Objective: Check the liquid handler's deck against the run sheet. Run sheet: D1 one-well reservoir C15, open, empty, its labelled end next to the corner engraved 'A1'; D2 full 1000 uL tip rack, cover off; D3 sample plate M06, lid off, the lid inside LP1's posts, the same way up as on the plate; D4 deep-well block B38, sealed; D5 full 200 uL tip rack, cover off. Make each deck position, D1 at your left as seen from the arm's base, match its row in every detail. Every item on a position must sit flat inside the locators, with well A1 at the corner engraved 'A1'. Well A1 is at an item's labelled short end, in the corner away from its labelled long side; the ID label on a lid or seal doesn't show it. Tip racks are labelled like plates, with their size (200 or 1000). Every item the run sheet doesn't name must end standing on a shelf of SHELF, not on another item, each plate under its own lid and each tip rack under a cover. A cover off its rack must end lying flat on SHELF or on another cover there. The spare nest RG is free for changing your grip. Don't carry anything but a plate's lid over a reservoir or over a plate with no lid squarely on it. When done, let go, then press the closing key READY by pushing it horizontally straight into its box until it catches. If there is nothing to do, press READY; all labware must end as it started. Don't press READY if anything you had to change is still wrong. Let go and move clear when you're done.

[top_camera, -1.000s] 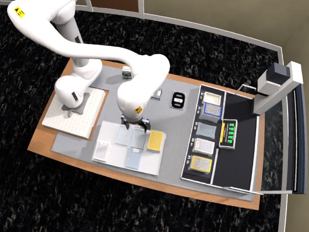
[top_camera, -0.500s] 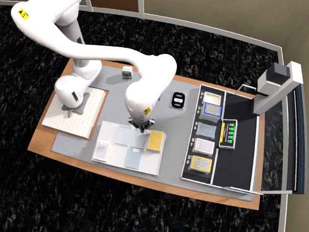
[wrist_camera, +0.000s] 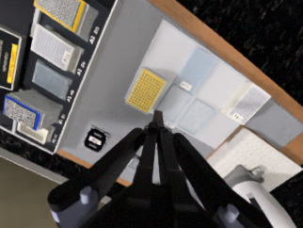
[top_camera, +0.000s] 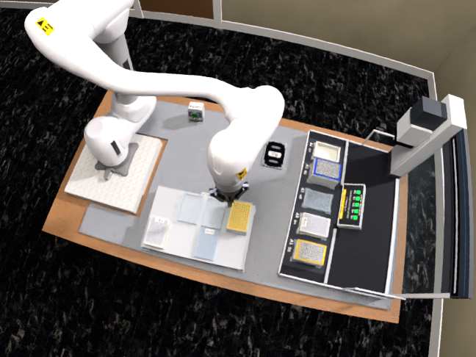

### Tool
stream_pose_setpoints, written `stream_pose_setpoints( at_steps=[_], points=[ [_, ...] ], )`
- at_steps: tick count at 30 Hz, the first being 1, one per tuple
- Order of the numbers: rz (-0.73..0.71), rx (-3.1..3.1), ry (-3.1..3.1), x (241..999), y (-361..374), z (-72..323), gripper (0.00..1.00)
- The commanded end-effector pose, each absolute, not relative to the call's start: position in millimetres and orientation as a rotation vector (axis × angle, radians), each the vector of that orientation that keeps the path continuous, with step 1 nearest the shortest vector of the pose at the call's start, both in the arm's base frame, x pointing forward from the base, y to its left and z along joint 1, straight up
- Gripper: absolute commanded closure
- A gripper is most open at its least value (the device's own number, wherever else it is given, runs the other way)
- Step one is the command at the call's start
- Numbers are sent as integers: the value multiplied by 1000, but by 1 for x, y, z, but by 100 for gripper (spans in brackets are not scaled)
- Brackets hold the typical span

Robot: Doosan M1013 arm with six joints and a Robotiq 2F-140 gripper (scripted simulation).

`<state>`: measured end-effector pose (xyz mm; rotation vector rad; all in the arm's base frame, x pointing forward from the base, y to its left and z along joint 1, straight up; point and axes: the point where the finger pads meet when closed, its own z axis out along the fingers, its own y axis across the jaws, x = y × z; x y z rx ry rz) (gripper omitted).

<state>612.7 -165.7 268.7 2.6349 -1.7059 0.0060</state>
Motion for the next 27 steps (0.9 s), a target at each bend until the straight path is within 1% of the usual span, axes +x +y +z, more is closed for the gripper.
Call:
stream_pose_setpoints(
  at_steps=[1,21,27],
  points=[
    [7,2690,-1621,613,-166,269,90],
    [7,2926,-1140,613,-166,269,90],
    [7,2989,-963,643,-166,270,90]
  ],
)
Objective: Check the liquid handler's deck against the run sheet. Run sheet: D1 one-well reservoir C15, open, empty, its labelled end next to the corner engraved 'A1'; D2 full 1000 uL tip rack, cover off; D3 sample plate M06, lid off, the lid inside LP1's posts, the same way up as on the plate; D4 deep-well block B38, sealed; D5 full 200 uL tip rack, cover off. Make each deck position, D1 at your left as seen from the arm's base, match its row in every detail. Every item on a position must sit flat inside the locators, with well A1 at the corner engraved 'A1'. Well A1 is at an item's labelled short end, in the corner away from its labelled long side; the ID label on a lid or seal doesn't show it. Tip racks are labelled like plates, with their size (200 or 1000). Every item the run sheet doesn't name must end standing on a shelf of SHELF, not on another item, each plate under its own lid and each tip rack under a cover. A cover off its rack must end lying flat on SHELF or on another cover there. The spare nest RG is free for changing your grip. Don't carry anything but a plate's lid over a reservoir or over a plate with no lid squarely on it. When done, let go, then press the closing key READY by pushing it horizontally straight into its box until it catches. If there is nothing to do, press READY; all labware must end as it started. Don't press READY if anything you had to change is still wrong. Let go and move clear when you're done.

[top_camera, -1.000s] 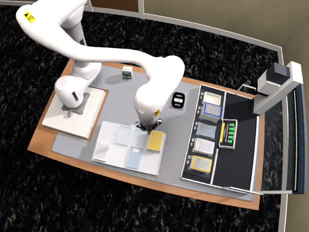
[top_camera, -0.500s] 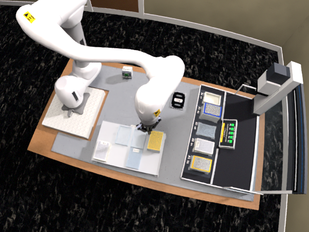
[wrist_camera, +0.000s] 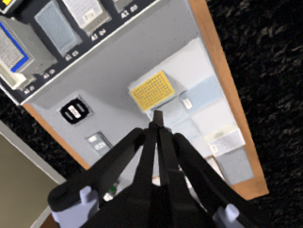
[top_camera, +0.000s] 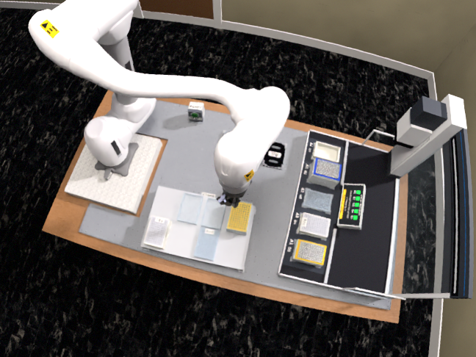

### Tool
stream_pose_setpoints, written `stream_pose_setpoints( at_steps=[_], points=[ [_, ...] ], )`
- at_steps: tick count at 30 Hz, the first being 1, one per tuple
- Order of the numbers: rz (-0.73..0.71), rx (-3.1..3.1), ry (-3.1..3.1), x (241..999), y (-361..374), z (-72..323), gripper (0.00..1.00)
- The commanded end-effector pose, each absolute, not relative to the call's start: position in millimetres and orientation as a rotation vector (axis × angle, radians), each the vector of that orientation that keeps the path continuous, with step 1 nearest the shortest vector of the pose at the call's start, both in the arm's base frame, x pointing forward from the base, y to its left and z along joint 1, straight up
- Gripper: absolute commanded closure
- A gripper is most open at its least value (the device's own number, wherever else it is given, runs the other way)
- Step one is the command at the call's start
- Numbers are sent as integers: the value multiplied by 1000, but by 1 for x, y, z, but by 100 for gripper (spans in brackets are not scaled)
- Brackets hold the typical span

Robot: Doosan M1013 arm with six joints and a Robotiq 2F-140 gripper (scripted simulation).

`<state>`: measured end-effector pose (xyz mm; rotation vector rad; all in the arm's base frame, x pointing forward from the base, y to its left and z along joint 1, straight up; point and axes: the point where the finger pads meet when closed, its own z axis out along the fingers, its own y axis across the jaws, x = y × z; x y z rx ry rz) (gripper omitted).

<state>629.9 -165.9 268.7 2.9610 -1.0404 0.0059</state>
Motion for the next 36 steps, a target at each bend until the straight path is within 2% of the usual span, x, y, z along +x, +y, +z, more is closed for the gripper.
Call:
stream_pose_setpoints(
  at_steps=[1,10,36],
  points=[
    [7,2998,-933,648,-166,270,90],
    [6,3056,-721,682,-167,270,90],
    [6,3139,27,682,-167,270,90]
  ],
)
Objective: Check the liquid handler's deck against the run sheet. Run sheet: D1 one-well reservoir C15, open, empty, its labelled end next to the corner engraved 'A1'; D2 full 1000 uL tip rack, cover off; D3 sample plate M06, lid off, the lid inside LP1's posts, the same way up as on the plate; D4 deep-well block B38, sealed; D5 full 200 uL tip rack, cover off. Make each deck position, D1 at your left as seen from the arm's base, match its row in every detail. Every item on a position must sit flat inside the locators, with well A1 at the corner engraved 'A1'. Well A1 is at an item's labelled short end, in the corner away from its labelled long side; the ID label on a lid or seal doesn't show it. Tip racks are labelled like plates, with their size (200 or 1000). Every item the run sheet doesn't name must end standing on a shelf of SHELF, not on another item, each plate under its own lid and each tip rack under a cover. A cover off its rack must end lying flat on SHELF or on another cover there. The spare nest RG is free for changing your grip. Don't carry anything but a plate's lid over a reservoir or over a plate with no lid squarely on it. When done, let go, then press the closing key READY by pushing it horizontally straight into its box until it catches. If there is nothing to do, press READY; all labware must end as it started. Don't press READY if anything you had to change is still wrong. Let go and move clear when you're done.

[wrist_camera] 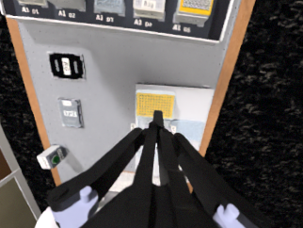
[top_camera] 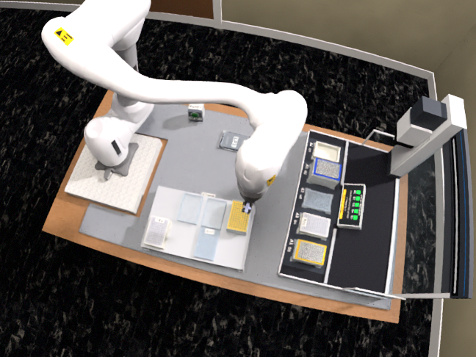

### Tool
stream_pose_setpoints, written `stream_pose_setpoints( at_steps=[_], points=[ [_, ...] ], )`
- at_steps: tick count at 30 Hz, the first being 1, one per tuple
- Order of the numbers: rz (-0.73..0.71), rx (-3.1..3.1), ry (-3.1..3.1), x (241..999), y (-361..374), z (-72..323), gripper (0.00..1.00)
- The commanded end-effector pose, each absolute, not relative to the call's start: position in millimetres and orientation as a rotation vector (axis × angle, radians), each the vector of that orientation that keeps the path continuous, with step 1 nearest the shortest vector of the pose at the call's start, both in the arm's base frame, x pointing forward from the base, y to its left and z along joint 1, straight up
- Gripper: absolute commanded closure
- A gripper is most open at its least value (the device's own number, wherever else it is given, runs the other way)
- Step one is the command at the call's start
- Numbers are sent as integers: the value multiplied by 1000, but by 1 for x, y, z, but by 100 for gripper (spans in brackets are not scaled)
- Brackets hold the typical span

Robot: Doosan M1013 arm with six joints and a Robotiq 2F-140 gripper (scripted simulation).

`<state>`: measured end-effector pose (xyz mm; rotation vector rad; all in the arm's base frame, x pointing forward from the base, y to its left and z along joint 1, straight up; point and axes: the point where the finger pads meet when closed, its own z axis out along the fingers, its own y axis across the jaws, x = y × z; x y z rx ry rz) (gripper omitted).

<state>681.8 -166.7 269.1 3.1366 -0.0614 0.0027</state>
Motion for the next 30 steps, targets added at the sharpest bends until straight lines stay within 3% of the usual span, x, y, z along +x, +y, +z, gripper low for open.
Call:
stream_pose_setpoints(
  at_steps=[1,17,30],
  points=[
    [6,3139,27,682,-167,270,90],
    [5,3099,495,747,-168,271,90],
    [4,3026,832,751,-168,271,90]
  ],
)
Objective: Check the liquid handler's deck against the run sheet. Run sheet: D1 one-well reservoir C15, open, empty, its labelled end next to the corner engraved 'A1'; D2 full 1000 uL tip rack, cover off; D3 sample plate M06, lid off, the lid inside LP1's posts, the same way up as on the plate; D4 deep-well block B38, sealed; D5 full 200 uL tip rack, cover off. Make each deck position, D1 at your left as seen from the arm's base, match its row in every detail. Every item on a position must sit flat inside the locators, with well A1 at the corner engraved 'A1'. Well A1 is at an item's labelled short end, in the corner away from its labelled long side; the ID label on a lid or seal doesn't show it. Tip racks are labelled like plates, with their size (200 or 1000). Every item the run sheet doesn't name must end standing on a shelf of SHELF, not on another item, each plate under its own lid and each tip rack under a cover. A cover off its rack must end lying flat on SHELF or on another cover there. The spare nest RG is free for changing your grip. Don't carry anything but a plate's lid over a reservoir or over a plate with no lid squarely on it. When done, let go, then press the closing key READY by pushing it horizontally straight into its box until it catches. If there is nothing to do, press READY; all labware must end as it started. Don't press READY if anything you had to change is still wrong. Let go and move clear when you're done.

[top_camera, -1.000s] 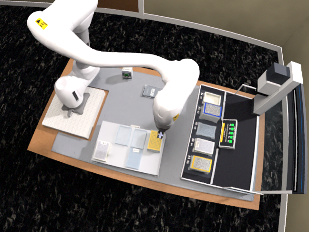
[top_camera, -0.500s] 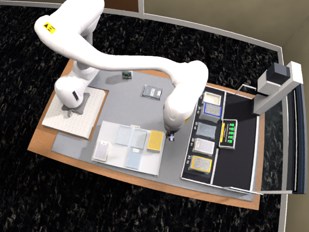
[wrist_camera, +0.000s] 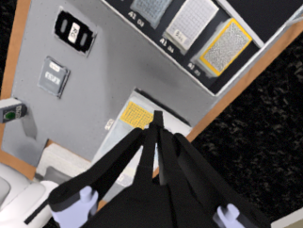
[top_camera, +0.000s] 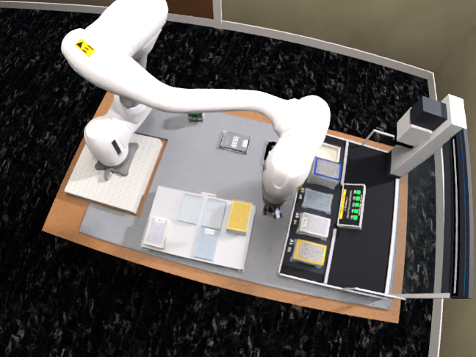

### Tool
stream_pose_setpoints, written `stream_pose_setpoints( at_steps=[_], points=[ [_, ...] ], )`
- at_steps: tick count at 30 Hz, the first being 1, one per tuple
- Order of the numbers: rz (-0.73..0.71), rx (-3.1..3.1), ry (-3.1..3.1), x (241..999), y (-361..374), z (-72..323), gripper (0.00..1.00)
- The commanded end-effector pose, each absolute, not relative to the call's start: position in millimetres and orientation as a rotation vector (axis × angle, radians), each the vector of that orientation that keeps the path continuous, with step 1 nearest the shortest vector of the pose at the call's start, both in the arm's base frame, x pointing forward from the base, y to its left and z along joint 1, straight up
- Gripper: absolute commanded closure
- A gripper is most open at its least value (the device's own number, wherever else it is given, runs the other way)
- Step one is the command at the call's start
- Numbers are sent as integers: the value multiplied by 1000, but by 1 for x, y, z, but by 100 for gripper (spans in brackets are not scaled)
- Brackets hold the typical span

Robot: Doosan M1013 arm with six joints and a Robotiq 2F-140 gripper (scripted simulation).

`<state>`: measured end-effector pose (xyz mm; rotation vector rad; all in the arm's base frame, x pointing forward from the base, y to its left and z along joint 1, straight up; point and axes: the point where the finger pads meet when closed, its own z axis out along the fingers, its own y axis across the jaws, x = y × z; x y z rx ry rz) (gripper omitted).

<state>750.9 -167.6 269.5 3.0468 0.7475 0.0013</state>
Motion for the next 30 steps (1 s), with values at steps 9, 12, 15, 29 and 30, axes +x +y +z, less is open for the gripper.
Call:
stream_pose_setpoints(
  at_steps=[9,12,15,29,30],
  points=[
    [4,2960,1042,751,-168,271,90],
    [4,2927,1130,751,-168,271,90],
    [4,2892,1217,751,-168,271,90],
    [3,2738,1532,791,-168,271,90],
    [3,2722,1559,796,-168,271,90]
  ],
)
